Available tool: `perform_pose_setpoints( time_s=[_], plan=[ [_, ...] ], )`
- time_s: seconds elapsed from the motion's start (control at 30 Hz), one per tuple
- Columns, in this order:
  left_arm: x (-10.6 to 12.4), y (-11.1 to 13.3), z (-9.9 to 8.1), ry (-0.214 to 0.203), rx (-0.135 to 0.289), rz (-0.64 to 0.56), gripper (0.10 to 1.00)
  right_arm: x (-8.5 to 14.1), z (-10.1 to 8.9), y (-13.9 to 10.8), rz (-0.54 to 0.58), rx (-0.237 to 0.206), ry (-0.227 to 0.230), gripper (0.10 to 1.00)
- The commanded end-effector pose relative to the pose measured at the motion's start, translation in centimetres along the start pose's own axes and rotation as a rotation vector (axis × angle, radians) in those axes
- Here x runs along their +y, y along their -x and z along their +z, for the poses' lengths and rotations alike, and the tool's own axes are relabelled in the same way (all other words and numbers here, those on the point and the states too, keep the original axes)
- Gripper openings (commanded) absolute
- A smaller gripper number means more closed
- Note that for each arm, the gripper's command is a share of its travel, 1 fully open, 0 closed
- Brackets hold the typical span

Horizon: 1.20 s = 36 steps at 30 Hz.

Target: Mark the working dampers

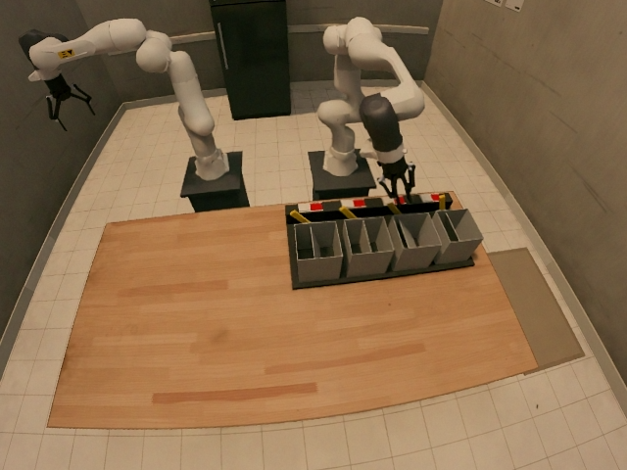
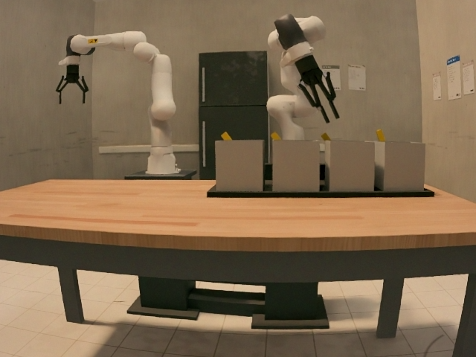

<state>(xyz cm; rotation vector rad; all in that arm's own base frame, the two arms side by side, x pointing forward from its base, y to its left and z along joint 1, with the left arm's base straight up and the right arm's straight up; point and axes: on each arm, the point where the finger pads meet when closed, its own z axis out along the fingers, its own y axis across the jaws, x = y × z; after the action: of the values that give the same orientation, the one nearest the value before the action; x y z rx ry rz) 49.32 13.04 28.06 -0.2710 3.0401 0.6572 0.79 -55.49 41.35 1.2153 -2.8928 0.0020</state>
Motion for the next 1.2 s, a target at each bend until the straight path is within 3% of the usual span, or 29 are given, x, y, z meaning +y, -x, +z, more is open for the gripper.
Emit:
perform_pose_setpoints(
  time_s=[0.0, 0.4, 0.47, 0.53, 0.67, 1.17],
  plan=[
    [-0.1, 1.4, -0.1, -0.098, 0.011, 0.135, 0.303, 0.0, 0.1, 0.1, -0.005, -0.004, 0.000, 1.000],
    [3.4, 5.4, -0.3, -0.296, 0.024, 0.133, 0.303, 0.0, 0.1, 0.1, -0.005, -0.004, 0.000, 1.000],
    [3.4, 5.4, -0.3, -0.296, 0.024, 0.133, 0.303, 0.0, 0.1, 0.1, -0.005, -0.004, 0.000, 1.000],
    [4.5, 6.7, -0.4, -0.361, 0.030, 0.131, 0.303, 0.0, 0.1, 0.1, -0.005, -0.004, 0.000, 1.000],
    [5.4, 7.9, -0.5, -0.418, 0.029, 0.133, 0.303, 0.0, 0.1, 0.1, -0.005, -0.004, 0.000, 1.000],
    [5.5, 8.0, -0.5, -0.424, 0.028, 0.133, 0.303, 0.0, 0.1, 0.1, -0.005, -0.004, 0.000, 1.000]
  ],
)
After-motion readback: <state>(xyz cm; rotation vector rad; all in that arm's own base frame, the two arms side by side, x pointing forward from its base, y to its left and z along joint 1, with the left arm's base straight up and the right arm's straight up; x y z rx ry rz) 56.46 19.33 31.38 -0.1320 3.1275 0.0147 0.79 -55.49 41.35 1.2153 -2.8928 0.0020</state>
